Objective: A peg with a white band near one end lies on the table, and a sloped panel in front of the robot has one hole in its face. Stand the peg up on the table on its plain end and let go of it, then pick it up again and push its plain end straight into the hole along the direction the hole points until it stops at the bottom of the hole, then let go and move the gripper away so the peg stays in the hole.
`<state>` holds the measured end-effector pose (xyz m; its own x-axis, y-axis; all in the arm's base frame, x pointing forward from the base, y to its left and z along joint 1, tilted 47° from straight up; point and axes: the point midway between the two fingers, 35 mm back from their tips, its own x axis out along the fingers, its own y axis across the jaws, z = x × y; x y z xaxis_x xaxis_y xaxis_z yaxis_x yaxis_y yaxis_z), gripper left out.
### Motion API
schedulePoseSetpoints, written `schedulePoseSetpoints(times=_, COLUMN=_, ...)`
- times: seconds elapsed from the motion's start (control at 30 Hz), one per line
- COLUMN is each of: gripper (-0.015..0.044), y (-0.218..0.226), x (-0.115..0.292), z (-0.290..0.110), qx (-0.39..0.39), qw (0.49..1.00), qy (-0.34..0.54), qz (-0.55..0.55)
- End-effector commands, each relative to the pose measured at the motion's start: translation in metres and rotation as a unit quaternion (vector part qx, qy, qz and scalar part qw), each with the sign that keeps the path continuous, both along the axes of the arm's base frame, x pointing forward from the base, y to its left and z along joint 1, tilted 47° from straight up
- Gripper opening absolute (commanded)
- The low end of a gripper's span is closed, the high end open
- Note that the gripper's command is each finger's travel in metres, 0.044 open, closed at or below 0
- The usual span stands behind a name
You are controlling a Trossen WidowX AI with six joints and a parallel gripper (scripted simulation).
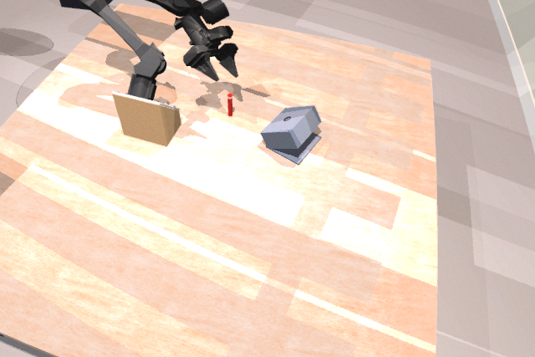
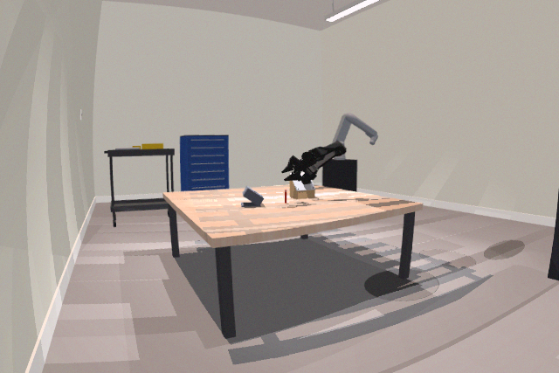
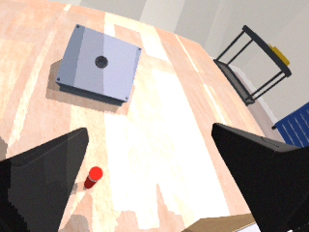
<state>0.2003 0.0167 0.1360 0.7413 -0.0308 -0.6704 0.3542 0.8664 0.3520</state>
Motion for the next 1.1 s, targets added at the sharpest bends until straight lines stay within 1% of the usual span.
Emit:
schedulePoseSetpoints(times=0.0, gripper=0.0440, y=0.003, x=0.002, z=-0.004, qx=0.002, qw=0.999, qy=0.043, qz=0.025)
schedulePoseSetpoints(times=0.33, gripper=0.0440, y=0.010, x=-0.001, z=-0.022, qx=0.038, qw=0.978, qy=0.181, qz=0.099)
schedulePoseSetpoints(times=0.6, gripper=0.0440, y=0.014, x=-0.001, z=-0.028, qx=0.101, qw=0.948, qy=0.261, qz=0.154)
schedulePoseSetpoints(times=0.83, gripper=0.0440, y=0.021, x=0.003, z=-0.024, qx=0.185, qw=0.912, qy=0.296, qz=0.215)
schedulePoseSetpoints(times=1.07, gripper=0.0440, y=0.023, x=0.016, z=-0.014, qx=0.285, qw=0.875, qy=0.292, qz=0.260)
